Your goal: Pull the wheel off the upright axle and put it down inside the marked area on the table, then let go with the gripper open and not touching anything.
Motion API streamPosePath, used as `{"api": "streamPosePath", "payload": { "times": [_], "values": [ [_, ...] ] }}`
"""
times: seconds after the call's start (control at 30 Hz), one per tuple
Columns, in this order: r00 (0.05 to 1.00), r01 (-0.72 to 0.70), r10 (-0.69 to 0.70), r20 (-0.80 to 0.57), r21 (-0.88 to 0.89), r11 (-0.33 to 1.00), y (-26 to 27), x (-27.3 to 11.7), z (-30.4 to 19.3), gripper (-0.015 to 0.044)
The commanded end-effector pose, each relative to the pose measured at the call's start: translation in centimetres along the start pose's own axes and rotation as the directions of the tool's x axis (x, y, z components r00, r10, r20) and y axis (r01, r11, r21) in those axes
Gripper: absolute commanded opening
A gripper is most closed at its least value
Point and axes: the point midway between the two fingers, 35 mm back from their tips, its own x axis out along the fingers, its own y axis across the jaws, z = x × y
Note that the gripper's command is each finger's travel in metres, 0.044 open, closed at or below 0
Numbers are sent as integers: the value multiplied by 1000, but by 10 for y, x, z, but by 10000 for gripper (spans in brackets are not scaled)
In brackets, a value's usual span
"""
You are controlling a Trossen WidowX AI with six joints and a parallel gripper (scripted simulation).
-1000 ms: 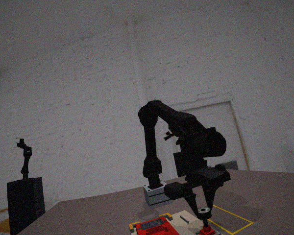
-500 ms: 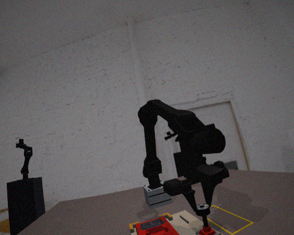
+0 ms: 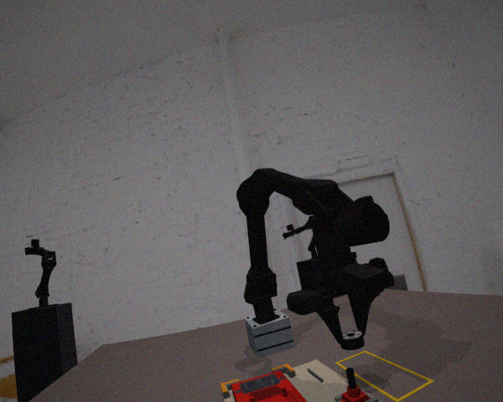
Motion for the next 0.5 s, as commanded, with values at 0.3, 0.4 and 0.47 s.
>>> {"api": "streamPosePath", "payload": {
  "times": [0.3, 0.4, 0.47],
  "values": [
    [1000, -5, 5, 8, 1, 1000, 63, -7, -39, 0],
    [1000, -6, 6, 8, 1, 1000, 73, -8, -47, 0],
    [1000, -6, 6, 8, 1, 1000, 73, -8, -47, 0]
  ]
}}
